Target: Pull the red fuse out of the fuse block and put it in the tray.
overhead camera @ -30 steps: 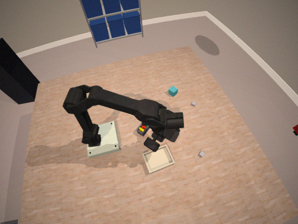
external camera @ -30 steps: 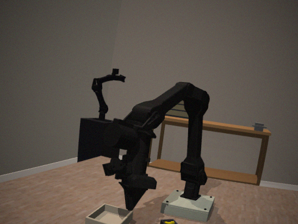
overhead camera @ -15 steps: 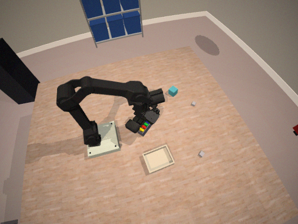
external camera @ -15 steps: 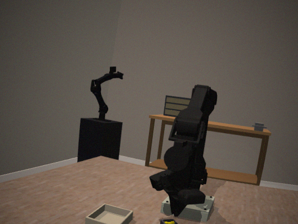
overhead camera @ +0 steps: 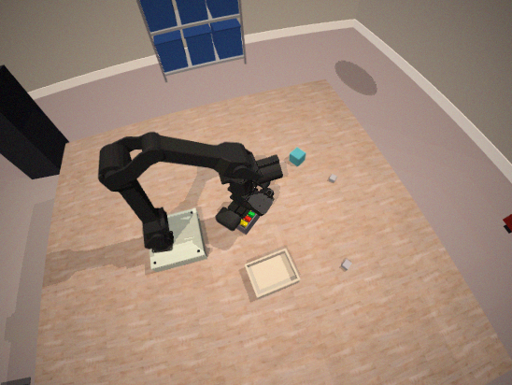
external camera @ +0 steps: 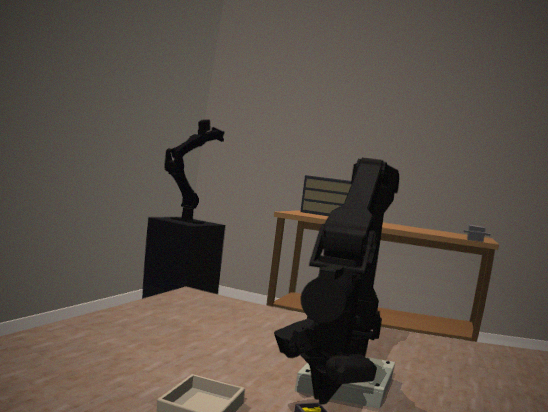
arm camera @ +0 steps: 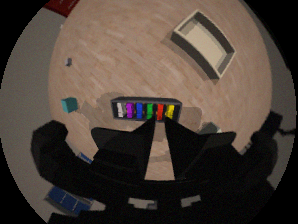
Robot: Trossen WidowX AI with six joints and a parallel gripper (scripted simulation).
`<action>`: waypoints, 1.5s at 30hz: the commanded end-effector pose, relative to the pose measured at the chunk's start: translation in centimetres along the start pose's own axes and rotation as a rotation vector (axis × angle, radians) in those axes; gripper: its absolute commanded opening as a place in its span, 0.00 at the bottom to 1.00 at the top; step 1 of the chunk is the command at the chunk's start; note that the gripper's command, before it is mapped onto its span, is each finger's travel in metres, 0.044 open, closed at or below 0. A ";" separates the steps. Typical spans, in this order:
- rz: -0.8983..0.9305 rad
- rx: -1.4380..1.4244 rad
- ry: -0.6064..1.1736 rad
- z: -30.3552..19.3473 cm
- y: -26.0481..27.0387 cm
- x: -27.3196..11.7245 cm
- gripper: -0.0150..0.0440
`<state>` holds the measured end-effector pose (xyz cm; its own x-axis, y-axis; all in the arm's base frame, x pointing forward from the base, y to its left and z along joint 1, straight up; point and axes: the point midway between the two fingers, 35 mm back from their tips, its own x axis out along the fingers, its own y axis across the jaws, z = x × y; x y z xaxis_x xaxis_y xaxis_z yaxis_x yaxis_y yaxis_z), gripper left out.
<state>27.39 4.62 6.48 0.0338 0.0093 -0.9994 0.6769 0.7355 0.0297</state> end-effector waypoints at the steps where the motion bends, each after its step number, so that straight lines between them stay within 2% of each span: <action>1: -0.007 0.001 0.001 0.0 -0.1 0.6 0.38; 45: -0.008 0.001 0.001 0.1 -0.2 3.0 0.38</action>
<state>27.43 4.48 3.68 0.0303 0.0084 -0.9995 0.6797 0.7330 0.0268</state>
